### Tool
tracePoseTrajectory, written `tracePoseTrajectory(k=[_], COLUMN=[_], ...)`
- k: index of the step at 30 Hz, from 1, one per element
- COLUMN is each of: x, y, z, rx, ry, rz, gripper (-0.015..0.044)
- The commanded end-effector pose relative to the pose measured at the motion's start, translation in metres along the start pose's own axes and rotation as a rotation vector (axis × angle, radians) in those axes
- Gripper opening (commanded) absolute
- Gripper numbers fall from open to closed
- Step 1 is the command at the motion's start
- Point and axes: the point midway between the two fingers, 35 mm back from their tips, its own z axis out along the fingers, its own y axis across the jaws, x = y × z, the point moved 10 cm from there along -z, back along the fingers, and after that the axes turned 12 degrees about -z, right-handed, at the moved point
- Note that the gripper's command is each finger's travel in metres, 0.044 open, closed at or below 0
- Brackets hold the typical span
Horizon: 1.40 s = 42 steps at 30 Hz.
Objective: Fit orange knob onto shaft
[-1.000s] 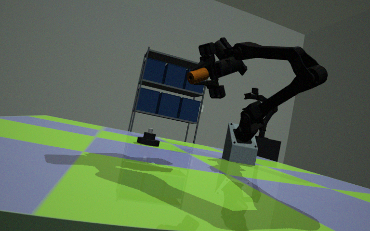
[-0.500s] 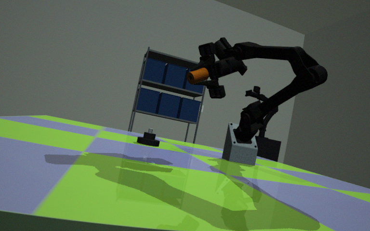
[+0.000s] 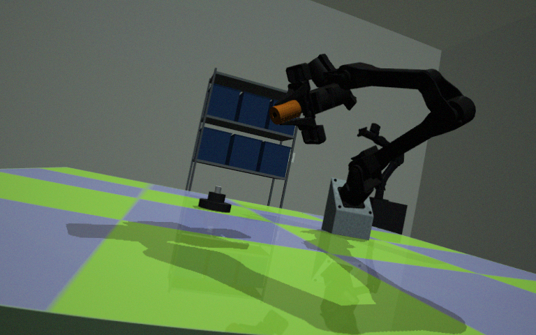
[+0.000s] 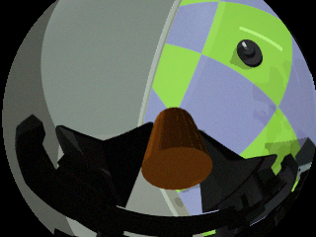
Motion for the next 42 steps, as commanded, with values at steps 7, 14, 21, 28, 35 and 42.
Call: tracePoseTrajectory(k=[7,14,21,28,35,42], x=[0.002,0.002,0.001,0.001,0.001,0.001], y=[0.004,0.012,0.019,0.025,0.028,0.025], z=[0.015,0.032,0.053,0.078,0.104,0.122], rx=[0.126,0.301,0.494,0.694,0.875,0.972], ry=[0.026,0.063,0.108,0.154,0.193,0.211], rz=[-0.004,-0.005,-0.007,-0.009,-0.012,-0.015], gripper=[0.0,0.0,0.0,0.0,0.0,0.0])
